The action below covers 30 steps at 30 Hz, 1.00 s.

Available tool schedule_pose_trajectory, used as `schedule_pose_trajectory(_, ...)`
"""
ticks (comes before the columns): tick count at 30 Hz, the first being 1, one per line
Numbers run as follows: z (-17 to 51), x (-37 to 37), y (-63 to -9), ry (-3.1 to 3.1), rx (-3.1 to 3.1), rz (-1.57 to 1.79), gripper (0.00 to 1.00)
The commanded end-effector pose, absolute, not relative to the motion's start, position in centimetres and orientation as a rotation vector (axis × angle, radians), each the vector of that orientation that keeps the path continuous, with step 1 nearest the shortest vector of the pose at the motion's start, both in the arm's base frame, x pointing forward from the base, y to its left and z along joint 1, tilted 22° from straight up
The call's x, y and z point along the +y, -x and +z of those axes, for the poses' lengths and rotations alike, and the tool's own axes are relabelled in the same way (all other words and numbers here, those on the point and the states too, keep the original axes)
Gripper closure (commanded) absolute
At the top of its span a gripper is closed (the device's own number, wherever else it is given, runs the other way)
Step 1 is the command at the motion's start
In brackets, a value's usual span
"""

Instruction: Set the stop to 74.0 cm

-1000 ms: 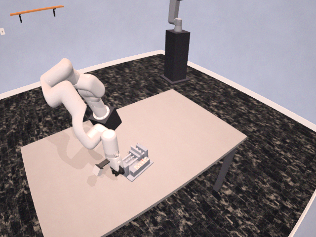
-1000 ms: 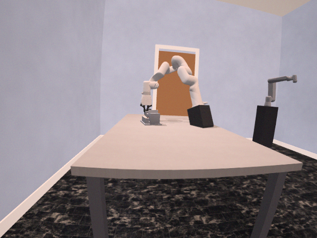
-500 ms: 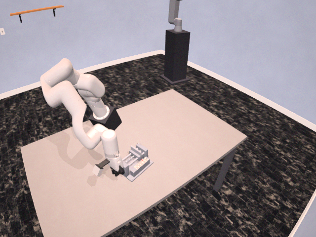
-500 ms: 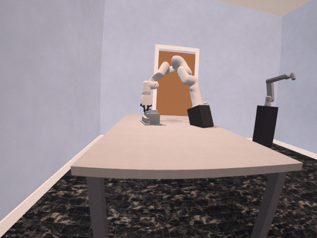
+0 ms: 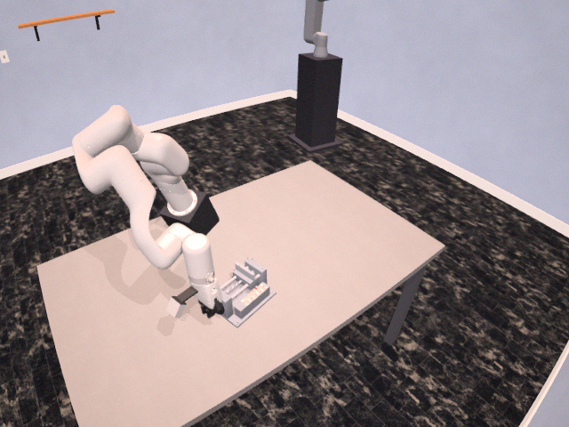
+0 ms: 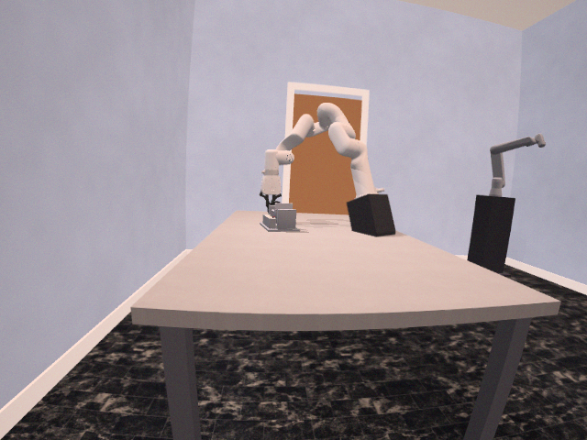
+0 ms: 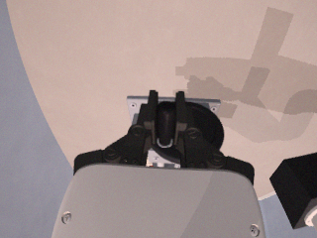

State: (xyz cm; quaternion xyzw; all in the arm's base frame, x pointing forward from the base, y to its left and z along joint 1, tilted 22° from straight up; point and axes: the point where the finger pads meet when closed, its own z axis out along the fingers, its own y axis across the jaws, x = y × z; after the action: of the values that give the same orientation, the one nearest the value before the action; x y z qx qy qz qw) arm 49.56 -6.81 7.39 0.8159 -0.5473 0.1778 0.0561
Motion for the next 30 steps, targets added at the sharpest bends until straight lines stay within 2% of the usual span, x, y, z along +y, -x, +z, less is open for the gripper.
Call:
schedule_pose_trajectory(1, 7.42, -6.8, -49.58, -2.475, -1.66, 0.541, 0.94)
schedule_pose_trajectory(30, 6.96, -6.79, -50.09, -2.475, -1.66, 0.541, 0.94)
